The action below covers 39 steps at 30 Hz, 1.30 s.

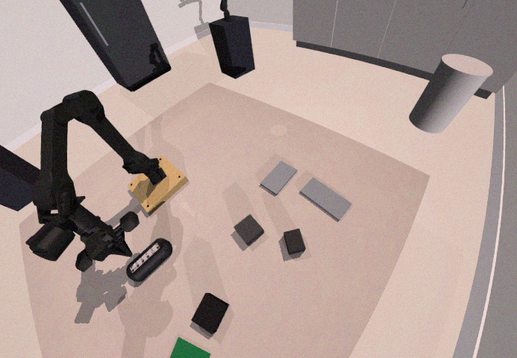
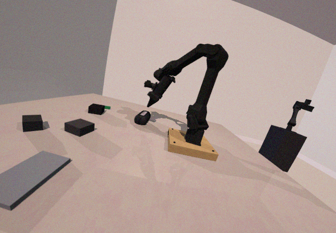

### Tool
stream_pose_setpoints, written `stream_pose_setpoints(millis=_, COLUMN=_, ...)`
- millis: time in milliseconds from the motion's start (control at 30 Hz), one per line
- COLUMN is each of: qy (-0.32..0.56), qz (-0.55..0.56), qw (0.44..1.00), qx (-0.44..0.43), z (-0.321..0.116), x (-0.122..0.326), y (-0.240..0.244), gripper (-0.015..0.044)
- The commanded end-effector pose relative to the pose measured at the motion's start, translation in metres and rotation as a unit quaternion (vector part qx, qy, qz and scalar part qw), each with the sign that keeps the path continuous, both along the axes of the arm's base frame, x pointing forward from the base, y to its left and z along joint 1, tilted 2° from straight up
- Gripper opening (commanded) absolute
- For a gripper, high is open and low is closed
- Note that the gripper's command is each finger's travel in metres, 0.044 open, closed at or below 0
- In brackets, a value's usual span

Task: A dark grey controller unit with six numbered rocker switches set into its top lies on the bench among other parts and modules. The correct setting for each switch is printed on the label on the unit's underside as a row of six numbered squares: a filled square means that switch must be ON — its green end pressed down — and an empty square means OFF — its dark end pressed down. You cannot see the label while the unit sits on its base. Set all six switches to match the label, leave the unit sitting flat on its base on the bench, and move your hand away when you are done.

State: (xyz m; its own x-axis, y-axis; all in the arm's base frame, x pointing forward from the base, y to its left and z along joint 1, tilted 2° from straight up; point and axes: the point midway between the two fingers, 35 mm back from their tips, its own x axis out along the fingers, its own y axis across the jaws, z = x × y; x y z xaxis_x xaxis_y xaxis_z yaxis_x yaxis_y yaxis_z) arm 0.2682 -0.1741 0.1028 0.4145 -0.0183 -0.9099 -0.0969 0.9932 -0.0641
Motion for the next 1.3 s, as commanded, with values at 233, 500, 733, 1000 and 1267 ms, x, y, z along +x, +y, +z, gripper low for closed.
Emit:
stream_pose_setpoints(millis=233, qy=0.055, qz=-0.235, qw=0.967, qx=0.085, z=0.001, x=0.01, y=-0.013, gripper=0.021)
stream_pose_setpoints(millis=500, qy=0.107, qz=-0.564, qw=0.807, qx=0.141, z=0.002, x=0.023, y=-0.031, gripper=0.042)
stream_pose_setpoints(millis=733, qy=0.11, qz=-0.687, qw=0.704, qx=0.142, z=0.001, x=0.028, y=-0.038, gripper=0.044)
stream_pose_setpoints(millis=1000, qy=0.11, qz=-0.687, qw=0.704, qx=0.142, z=0.001, x=0.028, y=-0.038, gripper=0.044)
stream_pose_setpoints(millis=1267, qy=0.111, qz=-0.688, qw=0.702, qx=0.143, z=-0.011, x=0.029, y=-0.04, gripper=0.044)
